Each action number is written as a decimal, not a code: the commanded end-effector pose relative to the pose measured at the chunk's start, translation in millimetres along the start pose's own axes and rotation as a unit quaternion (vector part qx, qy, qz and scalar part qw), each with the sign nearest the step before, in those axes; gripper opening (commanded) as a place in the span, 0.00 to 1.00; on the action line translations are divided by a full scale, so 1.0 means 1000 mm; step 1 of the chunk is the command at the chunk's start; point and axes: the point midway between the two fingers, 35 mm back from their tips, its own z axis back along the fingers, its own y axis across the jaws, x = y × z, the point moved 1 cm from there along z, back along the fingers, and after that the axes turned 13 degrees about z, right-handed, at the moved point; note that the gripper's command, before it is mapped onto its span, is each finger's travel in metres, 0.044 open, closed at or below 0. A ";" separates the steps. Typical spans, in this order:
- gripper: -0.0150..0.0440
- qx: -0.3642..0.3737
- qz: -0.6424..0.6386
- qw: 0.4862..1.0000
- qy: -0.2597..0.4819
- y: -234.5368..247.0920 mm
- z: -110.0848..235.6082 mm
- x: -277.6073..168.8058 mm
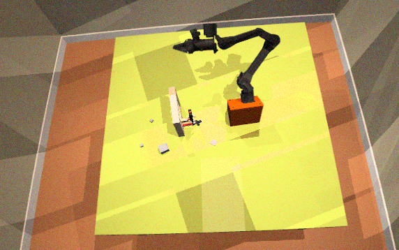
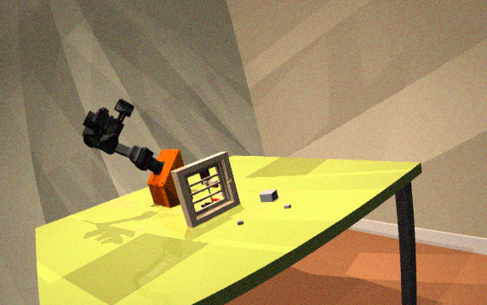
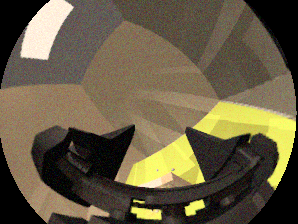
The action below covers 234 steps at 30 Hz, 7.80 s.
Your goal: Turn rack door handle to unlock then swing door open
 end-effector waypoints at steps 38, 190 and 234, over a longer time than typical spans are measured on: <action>0.74 0.001 -0.024 0.885 0.465 0.084 -0.048 -0.166; 0.28 0.501 0.663 0.155 0.534 0.106 0.013 -0.322; 0.74 0.239 0.541 0.413 0.693 0.106 0.013 -0.322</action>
